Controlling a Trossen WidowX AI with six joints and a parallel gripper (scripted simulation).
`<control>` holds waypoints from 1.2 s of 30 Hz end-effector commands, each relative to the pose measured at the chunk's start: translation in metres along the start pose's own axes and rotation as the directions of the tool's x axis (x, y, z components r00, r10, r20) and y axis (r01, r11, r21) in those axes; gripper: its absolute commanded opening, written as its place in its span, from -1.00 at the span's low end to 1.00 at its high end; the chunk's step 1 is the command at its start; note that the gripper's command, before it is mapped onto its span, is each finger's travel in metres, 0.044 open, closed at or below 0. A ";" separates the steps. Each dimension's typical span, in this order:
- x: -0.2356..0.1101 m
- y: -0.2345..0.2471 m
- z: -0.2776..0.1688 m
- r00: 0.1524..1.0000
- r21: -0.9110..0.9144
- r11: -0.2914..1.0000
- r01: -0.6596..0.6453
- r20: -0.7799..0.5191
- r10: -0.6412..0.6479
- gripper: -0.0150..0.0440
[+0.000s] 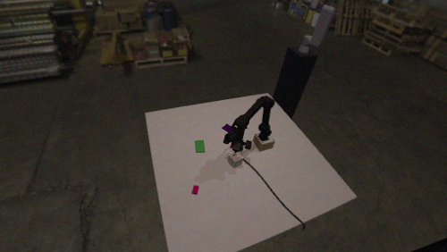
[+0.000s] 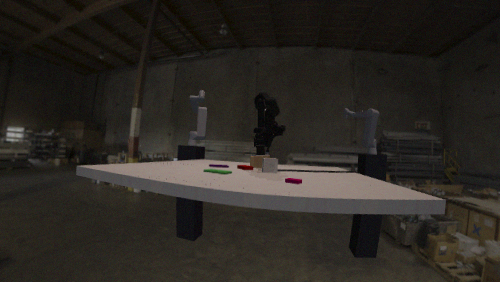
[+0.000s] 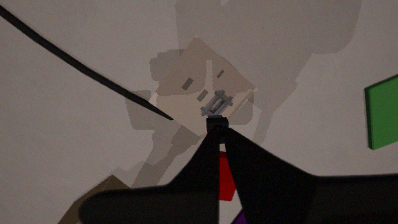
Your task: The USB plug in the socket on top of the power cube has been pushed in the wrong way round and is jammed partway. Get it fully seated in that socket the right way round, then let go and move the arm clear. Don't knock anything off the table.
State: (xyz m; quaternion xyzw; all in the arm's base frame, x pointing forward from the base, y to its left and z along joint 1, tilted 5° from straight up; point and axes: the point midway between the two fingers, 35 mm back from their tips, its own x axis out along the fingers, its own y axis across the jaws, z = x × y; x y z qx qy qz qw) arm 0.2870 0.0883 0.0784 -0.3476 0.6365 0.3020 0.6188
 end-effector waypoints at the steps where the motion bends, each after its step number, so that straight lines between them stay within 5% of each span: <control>1: 0.000 0.000 0.000 1.000 0.088 0.996 0.000 -0.001 0.000 -0.49; 18: 0.000 0.000 0.000 1.000 0.508 0.861 0.000 -0.001 0.000 -0.49; 36: 0.000 0.000 0.000 1.000 0.844 0.537 0.000 -0.001 0.000 -0.49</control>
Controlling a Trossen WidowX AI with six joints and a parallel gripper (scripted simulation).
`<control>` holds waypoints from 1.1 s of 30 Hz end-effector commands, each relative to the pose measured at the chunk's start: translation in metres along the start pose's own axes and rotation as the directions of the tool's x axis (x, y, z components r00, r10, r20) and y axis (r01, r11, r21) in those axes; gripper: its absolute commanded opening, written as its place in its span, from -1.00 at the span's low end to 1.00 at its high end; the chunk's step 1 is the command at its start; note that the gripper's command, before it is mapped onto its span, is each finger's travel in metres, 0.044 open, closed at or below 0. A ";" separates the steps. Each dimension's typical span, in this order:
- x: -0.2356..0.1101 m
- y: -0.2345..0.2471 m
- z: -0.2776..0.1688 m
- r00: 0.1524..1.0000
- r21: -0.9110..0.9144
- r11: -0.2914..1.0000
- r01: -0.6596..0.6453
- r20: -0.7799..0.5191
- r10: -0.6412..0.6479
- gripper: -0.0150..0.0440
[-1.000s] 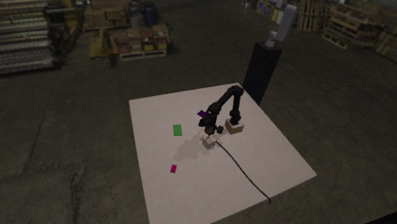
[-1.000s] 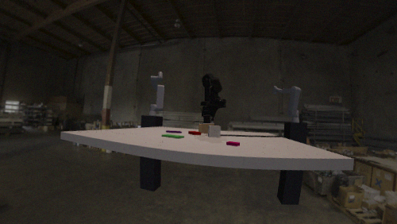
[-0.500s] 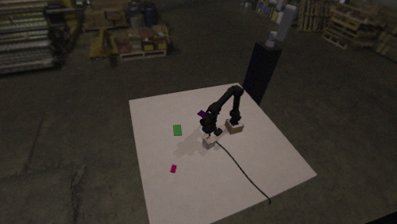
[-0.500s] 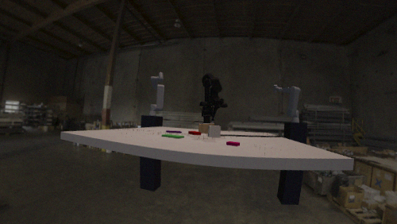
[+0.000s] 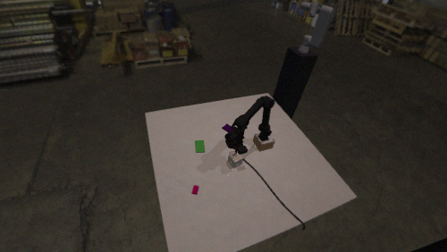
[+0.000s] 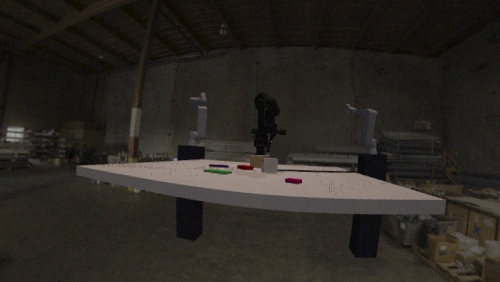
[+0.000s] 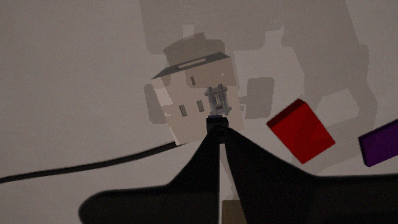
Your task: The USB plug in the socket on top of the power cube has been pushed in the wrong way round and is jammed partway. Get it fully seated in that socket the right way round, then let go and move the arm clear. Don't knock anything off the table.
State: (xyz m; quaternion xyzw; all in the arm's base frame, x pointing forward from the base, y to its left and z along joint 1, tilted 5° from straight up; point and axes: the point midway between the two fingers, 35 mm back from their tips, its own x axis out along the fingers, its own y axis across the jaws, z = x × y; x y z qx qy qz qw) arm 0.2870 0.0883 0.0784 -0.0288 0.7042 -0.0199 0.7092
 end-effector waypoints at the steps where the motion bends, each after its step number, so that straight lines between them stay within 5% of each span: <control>1: 0.000 0.000 0.000 1.000 0.088 0.996 0.000 0.000 0.000 -0.49; 16: 0.000 0.000 0.000 1.000 0.462 0.887 0.000 0.000 0.000 -0.49; 33: 0.000 0.000 0.000 1.000 0.799 0.601 0.001 -0.001 0.000 -0.49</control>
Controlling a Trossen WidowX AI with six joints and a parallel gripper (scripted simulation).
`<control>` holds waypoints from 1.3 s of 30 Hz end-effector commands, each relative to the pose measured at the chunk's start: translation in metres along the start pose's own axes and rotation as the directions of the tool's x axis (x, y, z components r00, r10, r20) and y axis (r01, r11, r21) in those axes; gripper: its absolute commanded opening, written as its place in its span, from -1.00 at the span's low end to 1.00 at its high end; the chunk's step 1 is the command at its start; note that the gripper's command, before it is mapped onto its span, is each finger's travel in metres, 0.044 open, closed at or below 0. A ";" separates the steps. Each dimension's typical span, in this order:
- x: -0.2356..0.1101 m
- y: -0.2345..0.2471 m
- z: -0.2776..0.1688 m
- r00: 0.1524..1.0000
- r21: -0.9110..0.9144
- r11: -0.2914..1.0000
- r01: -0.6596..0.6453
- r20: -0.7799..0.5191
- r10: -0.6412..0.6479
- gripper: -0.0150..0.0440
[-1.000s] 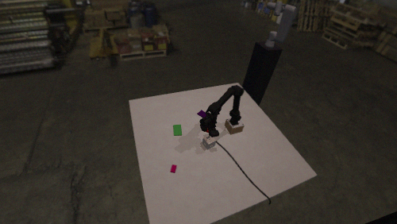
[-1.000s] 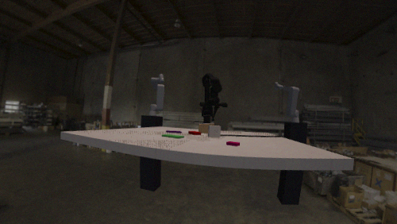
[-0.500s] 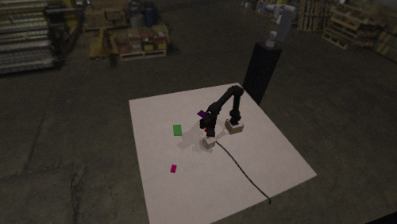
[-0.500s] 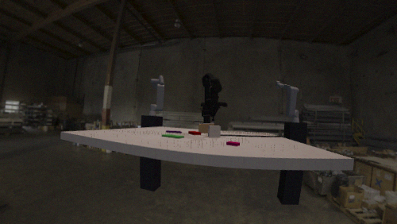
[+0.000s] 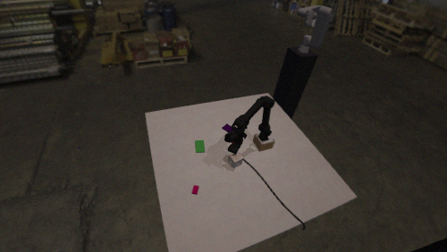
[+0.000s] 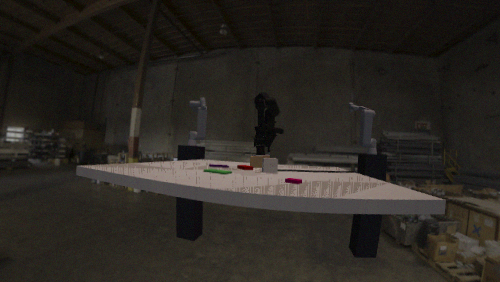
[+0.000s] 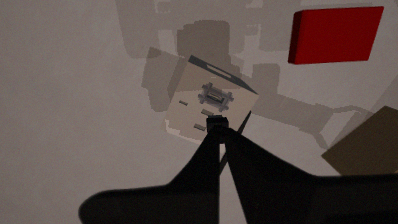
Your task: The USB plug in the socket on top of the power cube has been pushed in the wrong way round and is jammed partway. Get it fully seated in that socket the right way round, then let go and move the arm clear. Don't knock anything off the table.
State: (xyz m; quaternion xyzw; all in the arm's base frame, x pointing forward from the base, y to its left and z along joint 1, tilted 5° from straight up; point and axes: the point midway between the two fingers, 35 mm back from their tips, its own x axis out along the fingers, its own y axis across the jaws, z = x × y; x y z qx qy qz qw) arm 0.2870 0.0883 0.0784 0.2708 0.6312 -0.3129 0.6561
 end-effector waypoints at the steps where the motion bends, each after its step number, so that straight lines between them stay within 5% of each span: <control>1: 0.000 0.000 0.000 1.000 0.088 0.996 0.001 0.000 -0.001 -0.49; 19: 0.000 0.000 0.000 1.000 0.516 0.857 0.001 0.000 -0.001 -0.49; 39: 0.001 0.000 0.000 1.000 0.512 0.859 0.000 0.003 -0.001 -0.49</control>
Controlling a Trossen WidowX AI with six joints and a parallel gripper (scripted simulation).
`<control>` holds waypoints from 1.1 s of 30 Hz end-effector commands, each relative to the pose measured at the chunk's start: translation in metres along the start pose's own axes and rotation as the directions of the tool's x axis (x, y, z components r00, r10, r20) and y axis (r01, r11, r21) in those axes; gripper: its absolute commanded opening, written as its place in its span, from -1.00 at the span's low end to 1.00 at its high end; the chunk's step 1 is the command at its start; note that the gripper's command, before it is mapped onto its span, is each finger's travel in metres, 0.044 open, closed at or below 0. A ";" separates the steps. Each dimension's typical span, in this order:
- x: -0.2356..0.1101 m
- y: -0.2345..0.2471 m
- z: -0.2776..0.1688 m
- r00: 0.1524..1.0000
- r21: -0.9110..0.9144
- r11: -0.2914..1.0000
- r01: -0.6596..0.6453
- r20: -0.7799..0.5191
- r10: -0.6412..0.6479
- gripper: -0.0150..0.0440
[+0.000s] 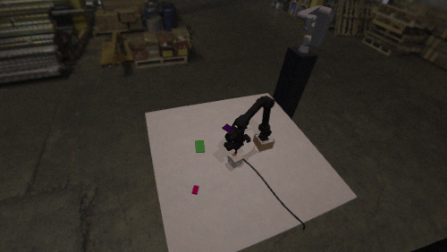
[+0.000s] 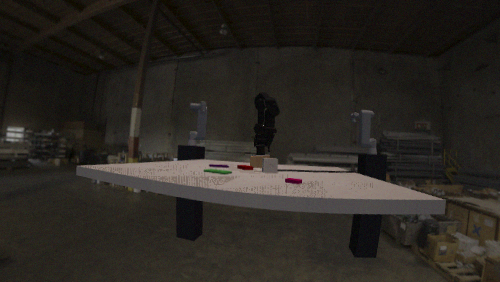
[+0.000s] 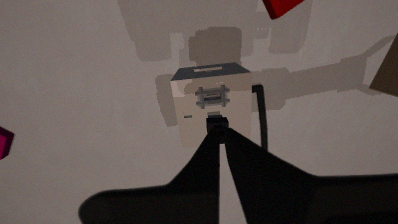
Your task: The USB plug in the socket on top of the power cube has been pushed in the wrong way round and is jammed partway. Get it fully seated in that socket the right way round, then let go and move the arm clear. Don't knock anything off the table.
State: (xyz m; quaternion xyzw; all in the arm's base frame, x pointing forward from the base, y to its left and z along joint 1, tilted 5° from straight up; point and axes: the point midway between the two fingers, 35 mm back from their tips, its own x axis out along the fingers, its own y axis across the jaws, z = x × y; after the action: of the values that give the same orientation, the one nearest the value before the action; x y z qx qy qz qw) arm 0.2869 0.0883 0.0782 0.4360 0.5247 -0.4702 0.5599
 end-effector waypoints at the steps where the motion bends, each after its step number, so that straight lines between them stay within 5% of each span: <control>1: 0.001 0.000 0.001 1.000 -0.004 1.000 -0.001 0.003 0.001 -0.49; 33: 0.005 0.000 0.003 1.000 -0.018 1.000 0.000 0.018 0.000 -0.49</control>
State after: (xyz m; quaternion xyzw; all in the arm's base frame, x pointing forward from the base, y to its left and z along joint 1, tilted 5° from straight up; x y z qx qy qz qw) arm 0.2873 0.0861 0.0747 0.4296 0.5238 -0.4698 0.5660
